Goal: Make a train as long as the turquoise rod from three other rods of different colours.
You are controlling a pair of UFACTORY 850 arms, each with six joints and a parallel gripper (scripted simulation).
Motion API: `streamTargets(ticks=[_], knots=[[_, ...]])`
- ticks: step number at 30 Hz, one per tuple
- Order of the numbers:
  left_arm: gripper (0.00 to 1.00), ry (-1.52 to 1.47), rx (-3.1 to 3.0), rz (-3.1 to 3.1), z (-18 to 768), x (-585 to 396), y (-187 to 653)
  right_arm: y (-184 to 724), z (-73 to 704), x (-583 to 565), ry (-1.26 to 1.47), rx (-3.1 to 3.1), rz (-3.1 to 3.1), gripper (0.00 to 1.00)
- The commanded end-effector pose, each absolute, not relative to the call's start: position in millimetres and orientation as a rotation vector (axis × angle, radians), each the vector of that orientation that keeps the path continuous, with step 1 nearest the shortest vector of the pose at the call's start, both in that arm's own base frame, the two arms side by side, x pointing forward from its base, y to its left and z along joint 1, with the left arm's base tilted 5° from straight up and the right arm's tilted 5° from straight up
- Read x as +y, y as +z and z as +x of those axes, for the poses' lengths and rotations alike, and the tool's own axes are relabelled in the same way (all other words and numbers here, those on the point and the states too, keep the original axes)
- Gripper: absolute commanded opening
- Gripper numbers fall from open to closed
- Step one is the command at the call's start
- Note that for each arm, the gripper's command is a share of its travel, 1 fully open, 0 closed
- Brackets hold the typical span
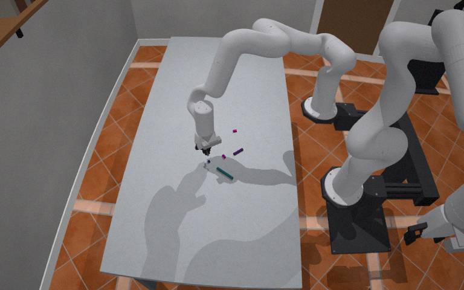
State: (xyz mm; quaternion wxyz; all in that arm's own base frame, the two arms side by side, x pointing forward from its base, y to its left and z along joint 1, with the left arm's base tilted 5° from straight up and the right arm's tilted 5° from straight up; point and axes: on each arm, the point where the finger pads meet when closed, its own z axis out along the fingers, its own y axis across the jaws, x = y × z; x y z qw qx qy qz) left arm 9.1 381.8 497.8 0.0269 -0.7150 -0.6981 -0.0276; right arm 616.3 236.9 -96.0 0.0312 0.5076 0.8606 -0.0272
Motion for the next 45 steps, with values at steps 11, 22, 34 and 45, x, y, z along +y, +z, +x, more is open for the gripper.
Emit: streamTargets(ticks=[11, 22, 34, 45], knots=[[1.0, -0.088, -2.155, -2.207, 9.1, 382.2, 498.8, -125.5, 619.3, 235.3, -0.082, 2.65, 1.563, 0.06], [1.0, -0.088, -2.155, -2.207, 9.1, 382.2, 498.8, -125.5, 619.3, 235.3, -0.082, 2.65, 1.563, 0.06], [1.0, -0.088, -2.155, -2.207, 9.1, 382.2, 498.8, -125.5, 619.3, 235.3, -0.082, 2.65, 1.563, 0.06], [1.0, -0.088, -2.155, -2.207, 9.1, 382.2, 498.8, -125.5, 619.3, 235.3, -0.082, 2.65, 1.563, 0.06]])
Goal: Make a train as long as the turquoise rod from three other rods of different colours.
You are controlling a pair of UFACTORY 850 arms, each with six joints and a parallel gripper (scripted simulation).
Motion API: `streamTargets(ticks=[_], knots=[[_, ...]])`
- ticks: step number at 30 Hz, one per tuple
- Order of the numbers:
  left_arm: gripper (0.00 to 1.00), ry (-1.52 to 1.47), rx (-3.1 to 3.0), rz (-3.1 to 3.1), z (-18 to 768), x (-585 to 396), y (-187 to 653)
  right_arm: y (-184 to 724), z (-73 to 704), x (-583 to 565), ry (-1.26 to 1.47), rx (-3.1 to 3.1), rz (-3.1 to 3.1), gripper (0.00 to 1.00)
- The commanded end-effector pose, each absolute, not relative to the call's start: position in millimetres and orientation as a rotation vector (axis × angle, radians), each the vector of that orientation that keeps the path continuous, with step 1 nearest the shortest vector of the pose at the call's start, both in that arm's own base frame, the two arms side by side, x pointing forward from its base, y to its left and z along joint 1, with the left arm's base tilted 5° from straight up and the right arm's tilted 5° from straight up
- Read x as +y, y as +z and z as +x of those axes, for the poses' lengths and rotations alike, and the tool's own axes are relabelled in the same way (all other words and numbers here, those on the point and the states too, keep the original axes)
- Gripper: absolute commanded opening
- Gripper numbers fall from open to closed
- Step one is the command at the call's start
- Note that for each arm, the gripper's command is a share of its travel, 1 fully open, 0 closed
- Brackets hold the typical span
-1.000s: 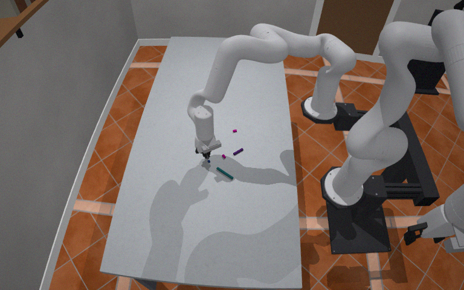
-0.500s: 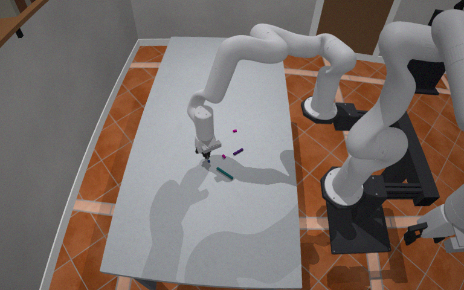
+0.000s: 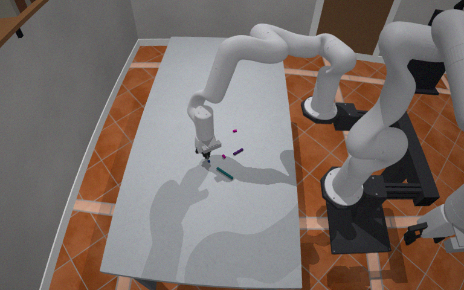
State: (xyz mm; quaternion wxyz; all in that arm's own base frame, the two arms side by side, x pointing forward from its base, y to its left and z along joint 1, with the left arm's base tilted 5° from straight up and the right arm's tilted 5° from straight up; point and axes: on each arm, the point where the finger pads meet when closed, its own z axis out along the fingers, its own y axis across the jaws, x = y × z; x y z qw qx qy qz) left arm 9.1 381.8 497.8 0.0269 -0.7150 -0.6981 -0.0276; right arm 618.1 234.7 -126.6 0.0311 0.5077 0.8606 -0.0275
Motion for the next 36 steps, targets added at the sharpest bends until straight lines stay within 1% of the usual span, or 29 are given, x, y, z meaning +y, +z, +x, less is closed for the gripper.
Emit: streamTargets(ticks=[1, 36], knots=[[1.0, -0.088, -2.155, -2.207, 9.1, 382.2, 498.8, -125.5, 619.3, 235.3, -0.082, 2.65, 1.563, 0.06], [1.0, -0.088, -2.155, -2.207, 9.1, 382.2, 498.8, -136.3, 619.6, 234.4, -0.082, 2.65, 1.563, 0.06]])
